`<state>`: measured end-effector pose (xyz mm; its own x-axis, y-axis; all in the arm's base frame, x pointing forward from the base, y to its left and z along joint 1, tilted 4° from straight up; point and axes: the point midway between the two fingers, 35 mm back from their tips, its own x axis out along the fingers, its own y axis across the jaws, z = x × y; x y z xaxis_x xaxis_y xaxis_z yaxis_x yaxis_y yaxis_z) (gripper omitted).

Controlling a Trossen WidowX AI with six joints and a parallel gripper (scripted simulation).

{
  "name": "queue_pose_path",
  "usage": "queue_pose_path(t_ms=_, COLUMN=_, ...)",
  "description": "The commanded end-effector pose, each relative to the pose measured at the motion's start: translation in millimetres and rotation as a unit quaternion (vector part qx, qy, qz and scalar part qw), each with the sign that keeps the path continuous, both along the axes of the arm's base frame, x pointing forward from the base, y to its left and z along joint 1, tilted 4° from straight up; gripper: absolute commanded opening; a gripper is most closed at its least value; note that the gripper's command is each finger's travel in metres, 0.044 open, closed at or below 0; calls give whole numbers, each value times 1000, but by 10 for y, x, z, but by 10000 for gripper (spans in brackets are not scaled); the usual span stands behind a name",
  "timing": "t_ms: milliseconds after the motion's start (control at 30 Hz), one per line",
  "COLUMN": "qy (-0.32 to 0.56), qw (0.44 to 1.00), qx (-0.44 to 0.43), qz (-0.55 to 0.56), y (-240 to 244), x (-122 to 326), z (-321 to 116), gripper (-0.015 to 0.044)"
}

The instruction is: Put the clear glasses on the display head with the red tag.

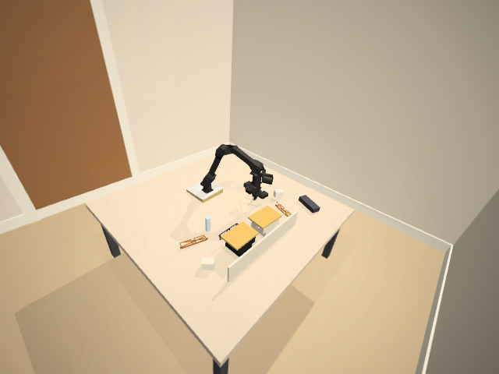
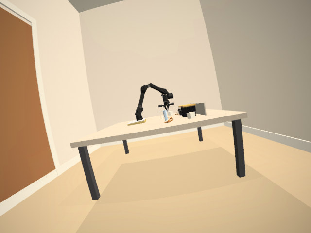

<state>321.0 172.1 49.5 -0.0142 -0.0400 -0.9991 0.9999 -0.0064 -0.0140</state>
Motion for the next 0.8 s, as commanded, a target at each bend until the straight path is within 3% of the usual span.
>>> queue_pose_path(t_ms=0, qy=-1, qw=1000, qx=0, qz=-1, y=-39, x=38, z=7, gripper=0)
queue_pose_path(t_ms=767, qy=-2, qw=1000, qx=-1, qz=-1, y=-217, x=132, z=13, gripper=0)
